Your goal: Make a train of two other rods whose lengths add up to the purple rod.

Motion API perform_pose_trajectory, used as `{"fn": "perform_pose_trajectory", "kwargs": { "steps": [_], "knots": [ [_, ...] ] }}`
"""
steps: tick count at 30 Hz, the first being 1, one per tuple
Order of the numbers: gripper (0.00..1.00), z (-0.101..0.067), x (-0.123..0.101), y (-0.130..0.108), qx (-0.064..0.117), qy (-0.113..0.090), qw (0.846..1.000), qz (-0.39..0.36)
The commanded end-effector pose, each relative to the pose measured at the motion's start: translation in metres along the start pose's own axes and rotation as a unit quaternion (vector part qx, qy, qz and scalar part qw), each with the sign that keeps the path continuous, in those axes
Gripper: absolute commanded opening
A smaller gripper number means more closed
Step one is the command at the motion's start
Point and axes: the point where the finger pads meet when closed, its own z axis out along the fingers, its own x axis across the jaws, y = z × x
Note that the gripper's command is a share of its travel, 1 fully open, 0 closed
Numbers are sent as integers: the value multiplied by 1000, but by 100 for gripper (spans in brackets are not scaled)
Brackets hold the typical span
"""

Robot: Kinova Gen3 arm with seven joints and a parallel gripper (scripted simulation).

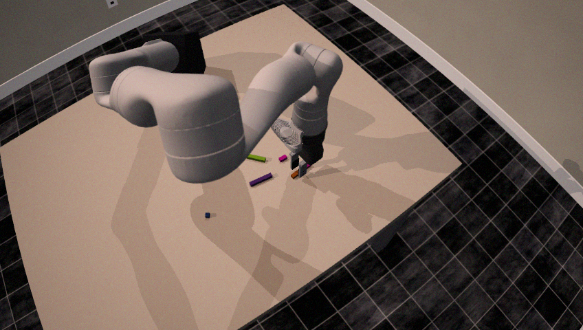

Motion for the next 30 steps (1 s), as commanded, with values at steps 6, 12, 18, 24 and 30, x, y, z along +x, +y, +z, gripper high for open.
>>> {"fn": "perform_pose_trajectory", "kwargs": {
  "steps": [6, 12, 18, 24, 30],
  "knots": [
    [54, -45, -3, 2, -4, -3, 1000, 0],
    [54, -72, -3, 1, -4, -3, 1000, 1],
    [54, -79, -1, 2, -2, -2, 1000, -1],
    [100, -79, -1, 2, -2, -2, 1000, -1],
    [100, -79, -1, 2, -2, -2, 1000, -1]
  ]
}}
